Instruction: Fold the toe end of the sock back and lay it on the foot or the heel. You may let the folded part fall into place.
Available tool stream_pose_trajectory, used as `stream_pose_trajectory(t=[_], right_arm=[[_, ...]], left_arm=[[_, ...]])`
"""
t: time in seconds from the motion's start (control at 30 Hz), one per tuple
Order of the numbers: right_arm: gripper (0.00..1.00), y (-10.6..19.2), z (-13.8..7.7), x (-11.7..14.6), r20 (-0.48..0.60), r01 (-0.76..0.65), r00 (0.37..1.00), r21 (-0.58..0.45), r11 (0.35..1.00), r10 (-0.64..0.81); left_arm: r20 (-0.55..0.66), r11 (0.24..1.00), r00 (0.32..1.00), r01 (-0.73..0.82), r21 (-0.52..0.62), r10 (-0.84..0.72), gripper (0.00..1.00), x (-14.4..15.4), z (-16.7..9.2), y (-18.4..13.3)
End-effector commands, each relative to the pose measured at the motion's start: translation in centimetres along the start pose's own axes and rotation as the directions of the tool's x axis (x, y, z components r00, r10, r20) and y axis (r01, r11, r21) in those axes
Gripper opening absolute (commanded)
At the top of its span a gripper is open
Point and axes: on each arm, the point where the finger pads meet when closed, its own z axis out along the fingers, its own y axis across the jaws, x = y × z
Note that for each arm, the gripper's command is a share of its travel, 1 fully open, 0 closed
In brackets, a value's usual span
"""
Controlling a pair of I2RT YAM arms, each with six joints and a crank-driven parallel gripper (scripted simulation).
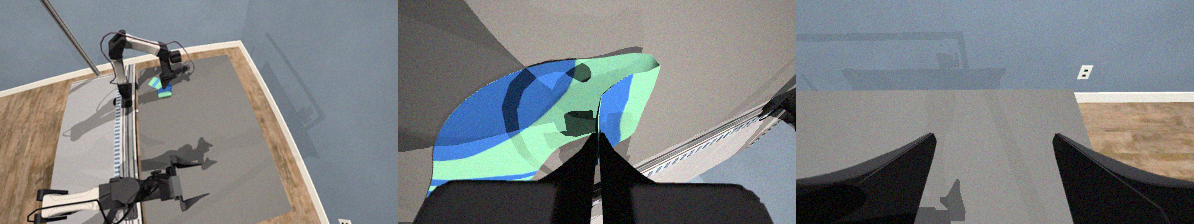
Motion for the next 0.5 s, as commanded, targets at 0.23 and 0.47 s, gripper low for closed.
stream_pose_trajectory(t=[0.23,0.47], right_arm=[[1.00,0.2,-0.1,-0.7,0.020,0.002,1.000,-0.005,1.000,-0.002],[1.00,0.2,-0.1,-0.7,0.020,0.002,1.000,-0.005,1.000,-0.002]], left_arm=[[0.028,0.998,0.999,-0.043,0.036,0.042,0.02,-0.6,1.0,0.2],[0.043,0.998,0.998,-0.051,0.039,0.050,0.02,-1.3,0.7,0.4]])
